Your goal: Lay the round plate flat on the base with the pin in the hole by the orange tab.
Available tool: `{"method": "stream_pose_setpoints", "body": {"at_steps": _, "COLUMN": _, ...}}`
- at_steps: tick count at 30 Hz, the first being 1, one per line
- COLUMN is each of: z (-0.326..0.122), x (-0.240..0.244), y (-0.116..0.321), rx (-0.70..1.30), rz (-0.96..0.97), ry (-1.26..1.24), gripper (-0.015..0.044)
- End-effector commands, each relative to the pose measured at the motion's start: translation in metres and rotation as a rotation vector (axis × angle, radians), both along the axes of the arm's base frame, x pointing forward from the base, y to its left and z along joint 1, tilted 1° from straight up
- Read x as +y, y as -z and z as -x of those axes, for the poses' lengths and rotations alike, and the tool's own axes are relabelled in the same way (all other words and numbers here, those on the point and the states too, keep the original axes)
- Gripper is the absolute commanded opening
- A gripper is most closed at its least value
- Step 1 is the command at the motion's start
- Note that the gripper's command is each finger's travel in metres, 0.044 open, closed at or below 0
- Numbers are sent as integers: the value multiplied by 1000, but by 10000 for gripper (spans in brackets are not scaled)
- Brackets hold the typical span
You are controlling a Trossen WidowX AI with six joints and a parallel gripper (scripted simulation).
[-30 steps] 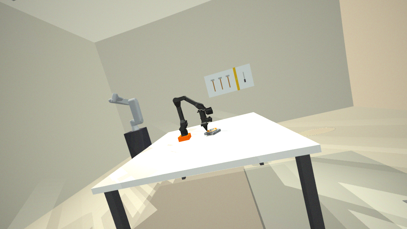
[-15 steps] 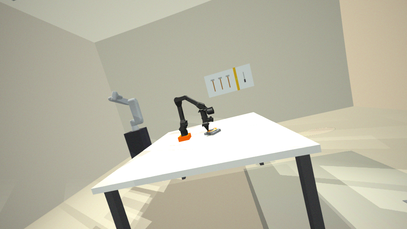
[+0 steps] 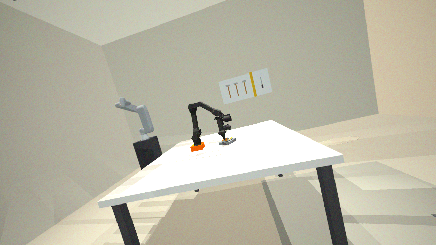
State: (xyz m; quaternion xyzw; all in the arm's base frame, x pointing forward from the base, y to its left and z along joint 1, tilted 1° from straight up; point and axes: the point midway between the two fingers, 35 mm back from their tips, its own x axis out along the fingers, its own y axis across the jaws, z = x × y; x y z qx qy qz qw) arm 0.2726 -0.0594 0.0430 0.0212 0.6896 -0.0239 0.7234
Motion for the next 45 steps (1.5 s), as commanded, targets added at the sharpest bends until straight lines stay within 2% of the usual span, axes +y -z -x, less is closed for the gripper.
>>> {"method": "stream_pose_setpoints", "body": {"at_steps": 1, "z": -4, "x": -2, "y": 0, "rx": 5, "rz": 0, "ry": -5, "gripper": 0}}
{"method": "stream_pose_setpoints", "body": {"at_steps": 41, "z": -43, "x": 5, "y": -4, "rx": 3, "rz": 0, "ry": -5, "gripper": 0}}
{"method": "stream_pose_setpoints", "body": {"at_steps": 45, "z": -43, "x": 5, "y": -16, "rx": 2, "rz": 0, "ry": -5, "gripper": 0}}
